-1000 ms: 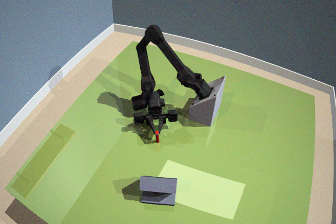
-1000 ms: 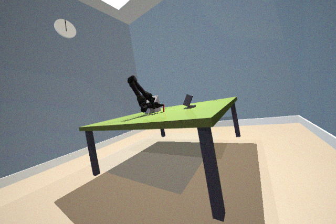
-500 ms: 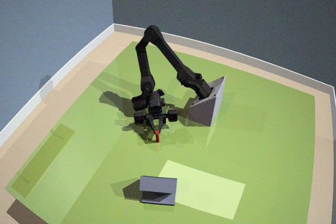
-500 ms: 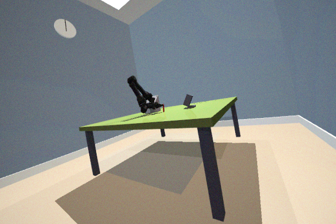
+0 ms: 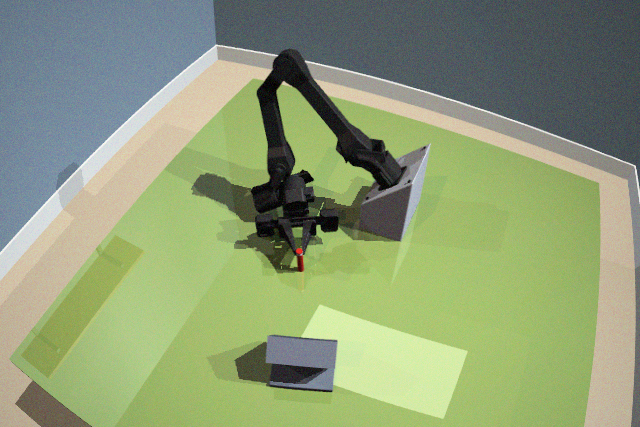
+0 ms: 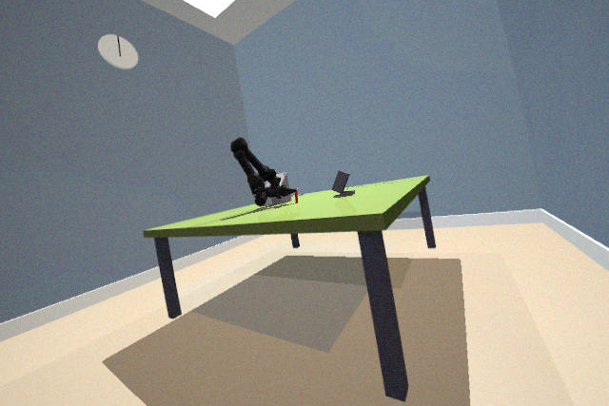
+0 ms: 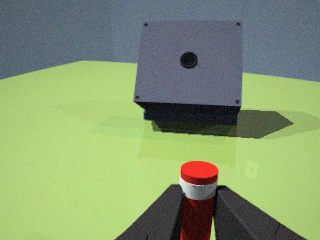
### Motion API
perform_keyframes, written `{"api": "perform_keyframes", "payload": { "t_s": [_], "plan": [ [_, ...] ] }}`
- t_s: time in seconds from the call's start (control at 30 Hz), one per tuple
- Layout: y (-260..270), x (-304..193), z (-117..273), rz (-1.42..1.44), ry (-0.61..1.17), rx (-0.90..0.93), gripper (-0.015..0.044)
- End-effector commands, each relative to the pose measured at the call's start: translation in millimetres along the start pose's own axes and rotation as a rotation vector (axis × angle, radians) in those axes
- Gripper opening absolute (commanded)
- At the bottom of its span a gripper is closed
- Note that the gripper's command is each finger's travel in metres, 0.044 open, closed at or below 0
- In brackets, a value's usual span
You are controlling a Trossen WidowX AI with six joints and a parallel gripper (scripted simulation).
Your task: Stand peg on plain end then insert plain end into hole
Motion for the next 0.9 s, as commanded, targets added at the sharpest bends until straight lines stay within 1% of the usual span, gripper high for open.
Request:
{"api": "perform_keyframes", "payload": {
  "t_s": [0.0,0.87],
  "plan": [
    [0.1,-1.4,1.1,0.000,0.000,0.000,0.0050],
    [1.3,-5.3,3.8,-0.004,-0.026,0.003,0.0050]
  ]
}}
Point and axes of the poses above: the point midway between the two fingers, 35 mm back from their tips, its own z axis back along the fingers, its own y axis across the jaws, x = y × z, the point moved 8 cm from there along z, back along the fingers, and after that the axes turned 11 degrees about -z, right-handed, at the moved point
